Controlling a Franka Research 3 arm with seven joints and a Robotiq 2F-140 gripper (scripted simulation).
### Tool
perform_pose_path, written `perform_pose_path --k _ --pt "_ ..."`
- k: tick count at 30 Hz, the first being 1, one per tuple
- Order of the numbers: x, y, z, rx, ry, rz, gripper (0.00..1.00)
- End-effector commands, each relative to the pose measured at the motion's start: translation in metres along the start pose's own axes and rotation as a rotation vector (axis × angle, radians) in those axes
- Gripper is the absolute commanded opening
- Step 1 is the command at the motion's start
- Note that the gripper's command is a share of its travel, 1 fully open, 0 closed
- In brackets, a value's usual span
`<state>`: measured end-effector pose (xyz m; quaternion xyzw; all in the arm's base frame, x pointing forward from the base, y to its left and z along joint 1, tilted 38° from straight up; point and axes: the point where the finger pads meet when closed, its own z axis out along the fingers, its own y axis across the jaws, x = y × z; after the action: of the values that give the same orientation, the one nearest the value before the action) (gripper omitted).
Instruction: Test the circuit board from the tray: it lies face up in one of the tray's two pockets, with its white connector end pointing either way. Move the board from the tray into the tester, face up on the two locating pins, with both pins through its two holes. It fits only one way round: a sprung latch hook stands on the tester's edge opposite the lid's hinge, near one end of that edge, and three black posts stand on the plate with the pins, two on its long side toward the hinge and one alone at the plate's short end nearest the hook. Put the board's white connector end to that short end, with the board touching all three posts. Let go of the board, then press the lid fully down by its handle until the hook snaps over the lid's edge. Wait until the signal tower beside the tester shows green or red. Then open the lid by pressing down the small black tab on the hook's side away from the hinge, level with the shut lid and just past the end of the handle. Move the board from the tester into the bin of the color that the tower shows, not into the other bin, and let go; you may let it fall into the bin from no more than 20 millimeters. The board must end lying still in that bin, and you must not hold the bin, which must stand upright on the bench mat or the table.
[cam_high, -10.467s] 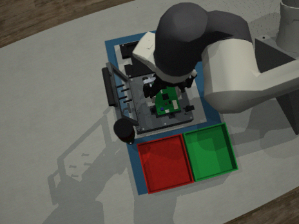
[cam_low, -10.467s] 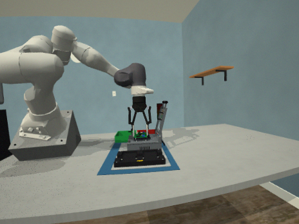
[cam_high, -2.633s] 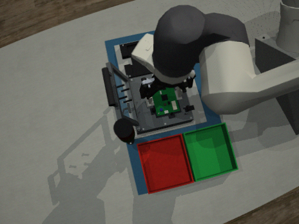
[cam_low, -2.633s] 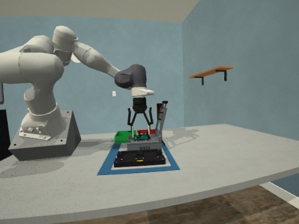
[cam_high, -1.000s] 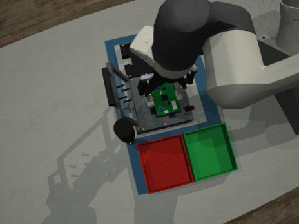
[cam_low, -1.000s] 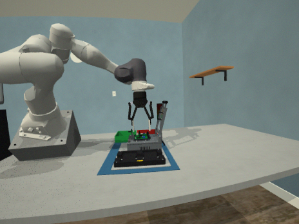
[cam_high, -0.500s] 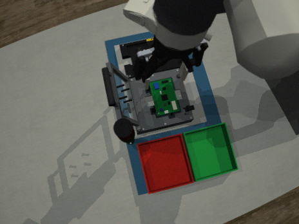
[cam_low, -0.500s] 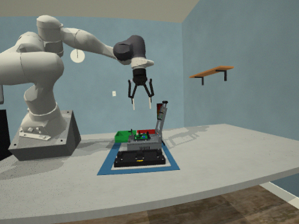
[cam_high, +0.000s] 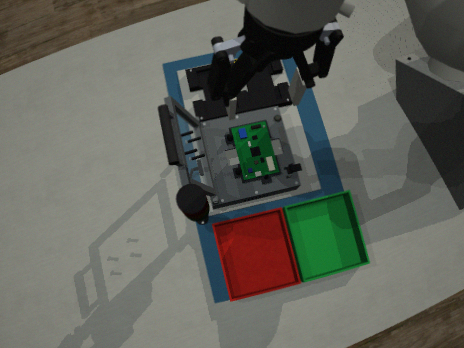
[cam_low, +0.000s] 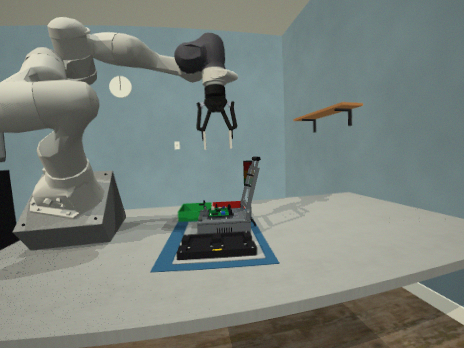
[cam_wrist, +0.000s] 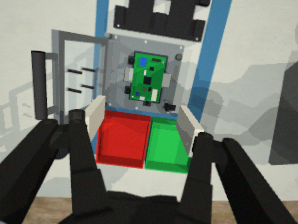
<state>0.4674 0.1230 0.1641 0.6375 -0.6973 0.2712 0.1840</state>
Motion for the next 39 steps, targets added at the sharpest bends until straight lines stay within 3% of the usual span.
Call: perform_pose_path --k 1,3,4,39 --pt "0.0008 0.0061 -0.0017 -0.019 0.004 0.018 0.58" --pt "0.0008 0.0061 -0.0019 -0.019 0.004 0.018 0.58" --pt "0.0008 0.0061 -0.0019 -0.019 0.004 0.018 0.3" --pt "0.0008 0.0054 -0.0019 -0.019 0.004 0.018 0.3"
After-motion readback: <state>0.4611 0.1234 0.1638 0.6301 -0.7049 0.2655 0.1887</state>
